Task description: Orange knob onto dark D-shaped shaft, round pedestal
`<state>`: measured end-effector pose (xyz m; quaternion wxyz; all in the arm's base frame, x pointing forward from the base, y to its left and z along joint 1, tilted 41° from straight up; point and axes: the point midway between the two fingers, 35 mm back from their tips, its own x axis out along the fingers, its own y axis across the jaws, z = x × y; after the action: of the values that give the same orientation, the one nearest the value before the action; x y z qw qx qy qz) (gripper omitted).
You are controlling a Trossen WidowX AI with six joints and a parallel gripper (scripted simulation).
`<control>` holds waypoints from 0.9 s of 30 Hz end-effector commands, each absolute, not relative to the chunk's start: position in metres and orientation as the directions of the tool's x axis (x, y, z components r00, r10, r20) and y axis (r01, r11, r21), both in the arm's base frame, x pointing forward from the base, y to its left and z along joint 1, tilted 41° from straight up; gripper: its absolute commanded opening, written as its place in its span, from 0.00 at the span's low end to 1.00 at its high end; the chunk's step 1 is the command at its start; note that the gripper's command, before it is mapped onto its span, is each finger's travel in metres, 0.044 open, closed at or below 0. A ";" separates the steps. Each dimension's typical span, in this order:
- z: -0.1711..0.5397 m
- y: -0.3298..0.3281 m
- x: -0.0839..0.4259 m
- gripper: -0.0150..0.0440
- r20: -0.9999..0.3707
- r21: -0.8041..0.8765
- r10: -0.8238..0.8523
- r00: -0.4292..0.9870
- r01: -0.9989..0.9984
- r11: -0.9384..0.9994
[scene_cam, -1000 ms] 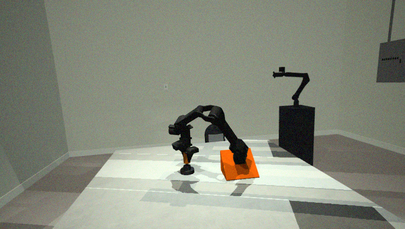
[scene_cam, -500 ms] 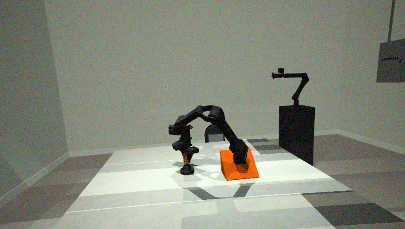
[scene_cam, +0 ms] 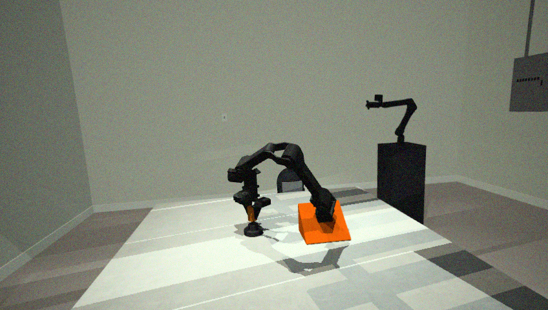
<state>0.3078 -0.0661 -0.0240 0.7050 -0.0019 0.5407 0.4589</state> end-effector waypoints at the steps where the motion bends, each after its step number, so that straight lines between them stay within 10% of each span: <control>1: -0.025 -0.067 0.308 0.25 -0.764 0.486 0.645 0.000 -0.657 0.577; 27: -0.022 -0.068 0.309 0.25 -0.764 0.408 0.645 0.000 -0.774 0.484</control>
<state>0.3069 -0.0654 -0.0245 0.7033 -0.0360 0.5179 0.4856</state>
